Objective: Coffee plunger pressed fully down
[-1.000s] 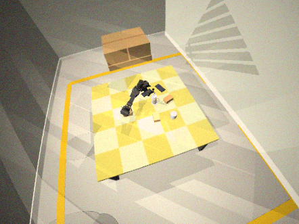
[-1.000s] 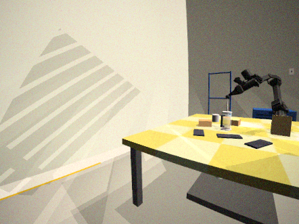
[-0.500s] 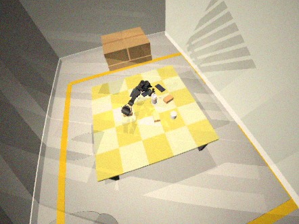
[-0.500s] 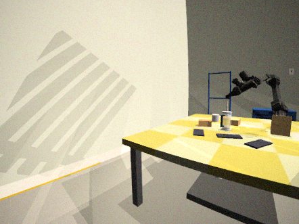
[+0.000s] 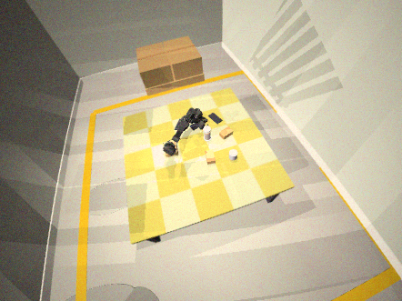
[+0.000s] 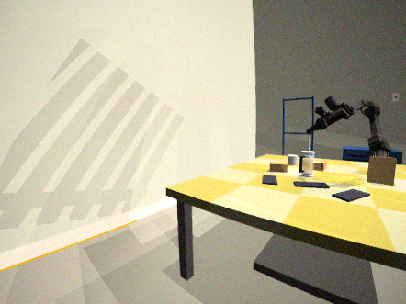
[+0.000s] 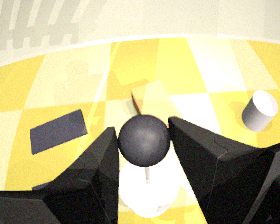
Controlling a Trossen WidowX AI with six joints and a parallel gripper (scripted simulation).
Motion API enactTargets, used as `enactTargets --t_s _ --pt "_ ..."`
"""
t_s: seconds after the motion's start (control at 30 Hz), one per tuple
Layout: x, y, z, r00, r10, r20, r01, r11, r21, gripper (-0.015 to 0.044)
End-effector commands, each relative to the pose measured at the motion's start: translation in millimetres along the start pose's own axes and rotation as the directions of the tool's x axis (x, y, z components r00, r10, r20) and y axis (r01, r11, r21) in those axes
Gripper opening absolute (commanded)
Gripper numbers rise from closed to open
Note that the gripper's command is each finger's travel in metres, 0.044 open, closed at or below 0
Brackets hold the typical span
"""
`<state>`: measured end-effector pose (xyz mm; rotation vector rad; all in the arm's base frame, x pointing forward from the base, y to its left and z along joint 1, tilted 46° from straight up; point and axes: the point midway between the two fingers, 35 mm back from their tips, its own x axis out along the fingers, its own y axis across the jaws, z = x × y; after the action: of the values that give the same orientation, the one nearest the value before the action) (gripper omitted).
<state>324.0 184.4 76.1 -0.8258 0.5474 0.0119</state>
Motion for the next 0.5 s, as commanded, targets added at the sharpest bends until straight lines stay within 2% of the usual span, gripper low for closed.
enactTargets --t_s 0.0,0.47 --pt "1 0 -1 1.0 0.001 -0.001 -0.001 1.0 -0.002 0.012" --pt "13 2 -15 1.0 0.003 -0.004 -0.003 1.0 -0.001 0.012"
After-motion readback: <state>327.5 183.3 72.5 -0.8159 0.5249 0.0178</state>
